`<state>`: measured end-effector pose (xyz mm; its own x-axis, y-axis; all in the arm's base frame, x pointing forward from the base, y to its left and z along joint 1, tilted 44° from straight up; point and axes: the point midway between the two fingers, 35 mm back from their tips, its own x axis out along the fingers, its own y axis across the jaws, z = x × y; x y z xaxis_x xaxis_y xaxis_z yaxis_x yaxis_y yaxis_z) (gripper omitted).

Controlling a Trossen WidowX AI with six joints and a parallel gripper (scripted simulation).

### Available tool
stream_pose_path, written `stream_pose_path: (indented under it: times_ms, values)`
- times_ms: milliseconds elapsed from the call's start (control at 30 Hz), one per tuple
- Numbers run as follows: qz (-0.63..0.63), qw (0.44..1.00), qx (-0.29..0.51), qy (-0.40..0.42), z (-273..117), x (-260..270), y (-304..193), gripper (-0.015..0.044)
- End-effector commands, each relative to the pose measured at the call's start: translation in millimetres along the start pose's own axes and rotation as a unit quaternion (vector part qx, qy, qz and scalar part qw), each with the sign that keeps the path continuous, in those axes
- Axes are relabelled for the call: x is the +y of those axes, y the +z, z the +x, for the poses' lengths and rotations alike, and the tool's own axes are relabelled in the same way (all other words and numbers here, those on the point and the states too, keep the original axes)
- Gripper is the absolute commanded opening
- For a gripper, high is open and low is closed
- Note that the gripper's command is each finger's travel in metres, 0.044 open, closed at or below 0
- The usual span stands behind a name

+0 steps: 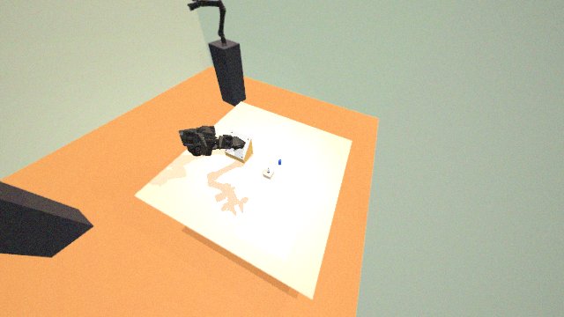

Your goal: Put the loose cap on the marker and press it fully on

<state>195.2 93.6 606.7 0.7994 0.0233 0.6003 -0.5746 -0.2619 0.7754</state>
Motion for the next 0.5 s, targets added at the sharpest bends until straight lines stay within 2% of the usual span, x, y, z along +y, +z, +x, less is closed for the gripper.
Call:
stream_pose_path:
  times_ms: [0, 200, 467]
  values:
    - [-0.041, 0.997, 0.008, -0.069, 13.7, -58.3, -21.6, 0.023]
    - [-0.118, 0.976, 0.01, -0.184, 24.1, -161.1, -38.7, 0.023]
    - [-0.199, 0.94, 0.02, -0.275, 13.0, -252.5, -42.3, 0.023]
